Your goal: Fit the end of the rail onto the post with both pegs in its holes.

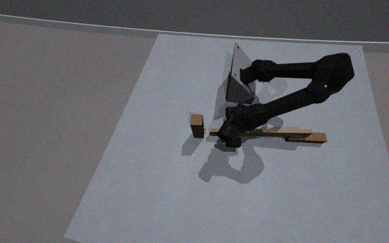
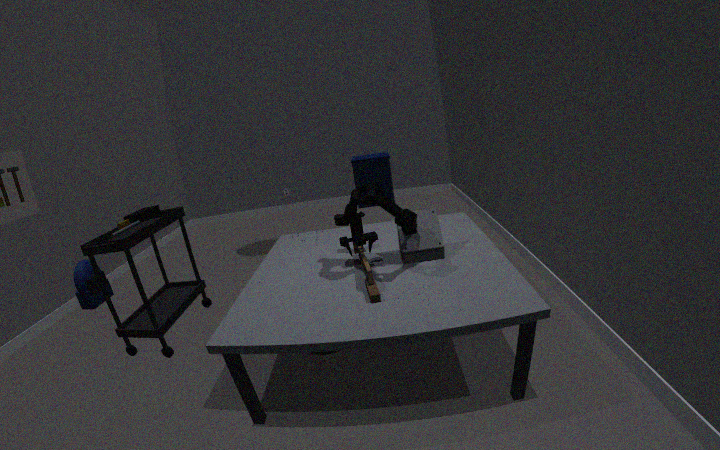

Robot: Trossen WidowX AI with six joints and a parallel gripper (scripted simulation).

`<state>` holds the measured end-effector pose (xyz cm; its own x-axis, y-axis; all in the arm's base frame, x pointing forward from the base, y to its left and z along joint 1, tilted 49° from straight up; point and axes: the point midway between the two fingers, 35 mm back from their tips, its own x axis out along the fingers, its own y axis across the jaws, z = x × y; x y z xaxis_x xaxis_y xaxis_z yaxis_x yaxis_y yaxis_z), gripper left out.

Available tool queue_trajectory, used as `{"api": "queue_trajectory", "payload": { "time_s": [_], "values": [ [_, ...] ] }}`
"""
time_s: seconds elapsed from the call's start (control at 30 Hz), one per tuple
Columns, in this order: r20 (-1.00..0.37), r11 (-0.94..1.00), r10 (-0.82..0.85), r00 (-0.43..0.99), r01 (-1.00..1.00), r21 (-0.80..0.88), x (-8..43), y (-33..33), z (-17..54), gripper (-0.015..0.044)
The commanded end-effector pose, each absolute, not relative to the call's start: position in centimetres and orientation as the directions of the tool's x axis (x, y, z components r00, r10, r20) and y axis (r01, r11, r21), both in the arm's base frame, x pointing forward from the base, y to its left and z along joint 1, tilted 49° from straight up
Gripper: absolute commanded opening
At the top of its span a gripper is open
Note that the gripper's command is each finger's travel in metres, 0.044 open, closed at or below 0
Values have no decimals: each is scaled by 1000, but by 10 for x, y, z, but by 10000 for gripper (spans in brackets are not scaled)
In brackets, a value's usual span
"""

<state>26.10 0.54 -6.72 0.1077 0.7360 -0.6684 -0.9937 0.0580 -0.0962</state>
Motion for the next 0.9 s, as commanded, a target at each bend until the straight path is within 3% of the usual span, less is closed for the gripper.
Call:
{"api": "queue_trajectory", "payload": {
  "time_s": [0.0, 0.4, 0.87],
  "values": [
    [-664, 65, 740, 109, -994, -90, 261, 11, -72, 440],
    [-661, 64, 743, 108, -994, -90, 261, 24, -82, 440],
    [-661, 64, 743, 108, -994, -90, 261, 24, -82, 72]
  ]
}}
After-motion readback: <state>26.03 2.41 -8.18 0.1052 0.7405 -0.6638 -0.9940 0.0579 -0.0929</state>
